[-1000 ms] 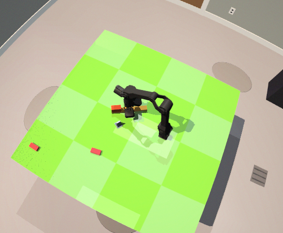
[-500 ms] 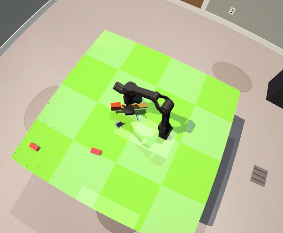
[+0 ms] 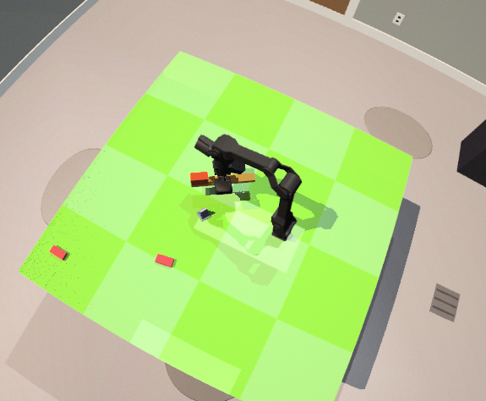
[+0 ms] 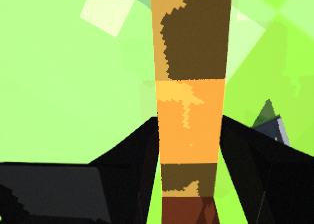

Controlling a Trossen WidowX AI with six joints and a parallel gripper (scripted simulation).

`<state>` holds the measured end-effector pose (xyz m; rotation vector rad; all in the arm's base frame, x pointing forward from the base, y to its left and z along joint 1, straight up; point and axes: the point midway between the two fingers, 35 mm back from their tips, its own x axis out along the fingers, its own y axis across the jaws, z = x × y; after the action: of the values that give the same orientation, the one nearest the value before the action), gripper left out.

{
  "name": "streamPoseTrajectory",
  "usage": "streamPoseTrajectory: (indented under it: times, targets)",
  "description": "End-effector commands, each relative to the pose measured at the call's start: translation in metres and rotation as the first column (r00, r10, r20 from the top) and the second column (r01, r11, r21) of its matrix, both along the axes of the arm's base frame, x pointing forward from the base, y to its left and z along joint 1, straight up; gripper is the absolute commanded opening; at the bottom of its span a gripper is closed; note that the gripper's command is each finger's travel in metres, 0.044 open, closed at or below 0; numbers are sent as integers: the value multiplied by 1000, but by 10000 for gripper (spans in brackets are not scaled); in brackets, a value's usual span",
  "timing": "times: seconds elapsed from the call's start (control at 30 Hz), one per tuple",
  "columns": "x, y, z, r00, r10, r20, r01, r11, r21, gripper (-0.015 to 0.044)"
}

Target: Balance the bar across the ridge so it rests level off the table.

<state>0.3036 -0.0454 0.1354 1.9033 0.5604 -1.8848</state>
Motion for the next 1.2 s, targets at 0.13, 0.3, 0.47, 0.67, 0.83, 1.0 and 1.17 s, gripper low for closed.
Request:
streamPoseTrajectory:
  times: [0.13,0.3,0.47,0.67,0.83,1.0,1.17]
  targets:
    - [0,1,13,998,55,15,-54,998,-7,0]
    - [0,5,13,968,251,14,-251,968,-11,0]
    - [0,9,13,899,437,12,-437,899,-16,0]
    - [0,14,13,770,638,8,-637,770,-20,0]
    - [0,18,14,629,777,5,-777,629,-23,0]
    - [1,22,14,463,886,1,-886,463,-25,0]
    - [2,25,14,279,960,-4,-960,279,-27,0]
